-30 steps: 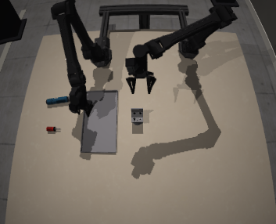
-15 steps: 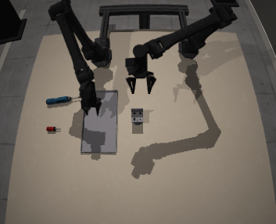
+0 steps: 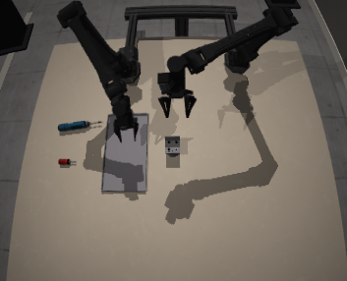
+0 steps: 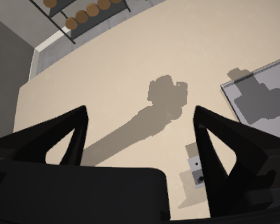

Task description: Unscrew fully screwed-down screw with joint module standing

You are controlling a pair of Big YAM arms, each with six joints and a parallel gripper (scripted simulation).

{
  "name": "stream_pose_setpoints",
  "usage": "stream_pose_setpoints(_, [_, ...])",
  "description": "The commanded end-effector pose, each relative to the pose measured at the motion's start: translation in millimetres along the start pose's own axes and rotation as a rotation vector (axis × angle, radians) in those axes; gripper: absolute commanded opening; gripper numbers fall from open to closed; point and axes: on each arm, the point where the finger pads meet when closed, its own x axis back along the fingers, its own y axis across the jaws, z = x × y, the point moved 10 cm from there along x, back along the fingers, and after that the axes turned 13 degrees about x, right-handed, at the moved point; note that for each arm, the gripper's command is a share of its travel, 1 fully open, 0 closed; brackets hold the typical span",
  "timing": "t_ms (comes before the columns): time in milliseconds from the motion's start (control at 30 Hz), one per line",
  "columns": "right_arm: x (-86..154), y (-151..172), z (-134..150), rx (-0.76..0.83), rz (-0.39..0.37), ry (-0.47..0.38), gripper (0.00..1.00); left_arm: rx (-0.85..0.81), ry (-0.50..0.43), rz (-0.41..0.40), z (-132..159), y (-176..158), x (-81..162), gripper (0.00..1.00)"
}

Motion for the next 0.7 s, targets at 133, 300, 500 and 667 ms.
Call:
stream_pose_setpoints(133, [25.7,38.7,-13.8,0.150,-0.037,-0.136,0.65,0.045,-0.025,-0.003,-19.1,4.3,2.2,0.86])
stream_pose_setpoints(300, [25.6,42.8,-12.9,0.178,-0.029,-0.145,0.65,0.045,-0.025,-0.003,-19.1,4.3,2.2,0.86])
stream_pose_setpoints(500, [49.9,62.1,-19.5,0.230,-0.051,-0.238,0.65,0.045,-0.025,-0.003,-19.1,4.3,2.2,0.86])
stream_pose_setpoints(667, [69.3,82.1,-21.3,0.297,-0.063,-0.315,0.65,0.045,-0.025,-0.003,-19.1,4.3,2.2,0.86])
